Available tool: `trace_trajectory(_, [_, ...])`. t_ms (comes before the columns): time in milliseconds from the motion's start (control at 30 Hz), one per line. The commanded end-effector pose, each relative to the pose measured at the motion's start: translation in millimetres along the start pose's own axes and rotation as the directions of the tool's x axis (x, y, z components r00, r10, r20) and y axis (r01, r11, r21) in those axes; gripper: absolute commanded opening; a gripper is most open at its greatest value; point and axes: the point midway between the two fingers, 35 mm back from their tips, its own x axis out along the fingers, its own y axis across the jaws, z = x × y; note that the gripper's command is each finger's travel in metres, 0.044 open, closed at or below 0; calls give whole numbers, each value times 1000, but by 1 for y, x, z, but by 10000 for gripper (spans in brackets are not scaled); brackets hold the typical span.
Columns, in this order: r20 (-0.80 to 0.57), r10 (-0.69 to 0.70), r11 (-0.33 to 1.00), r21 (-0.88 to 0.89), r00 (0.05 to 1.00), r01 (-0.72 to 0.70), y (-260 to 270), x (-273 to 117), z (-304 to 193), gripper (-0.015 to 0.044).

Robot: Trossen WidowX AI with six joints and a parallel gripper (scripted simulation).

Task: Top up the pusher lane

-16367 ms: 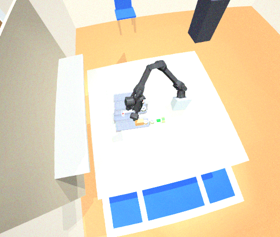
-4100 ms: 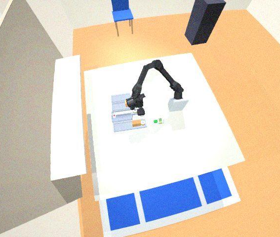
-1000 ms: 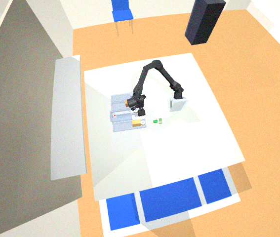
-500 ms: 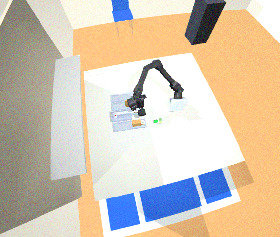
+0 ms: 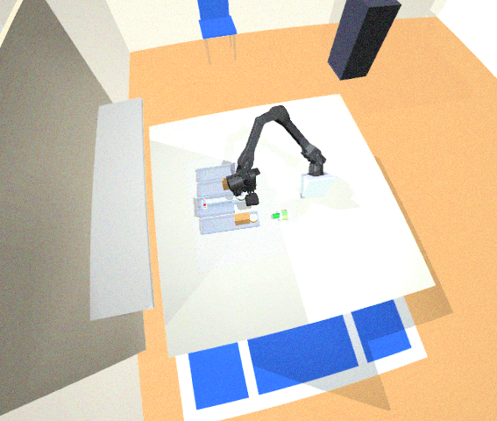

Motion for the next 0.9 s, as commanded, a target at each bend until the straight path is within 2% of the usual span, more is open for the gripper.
trace_trajectory(0, [1, -4, 1000, 7, 1000, 4, 0, 0, -1, 0])
trace_trajectory(300, [1, -4, 1000, 7, 1000, 4, 0, 0, -1, 0])
trace_trajectory(700, [1, -4, 1000, 7, 1000, 4, 0, 0, 0, 309])
trace_trajectory(867, [1, -4, 1000, 7, 1000, 4, 0, -8, 0, 309])
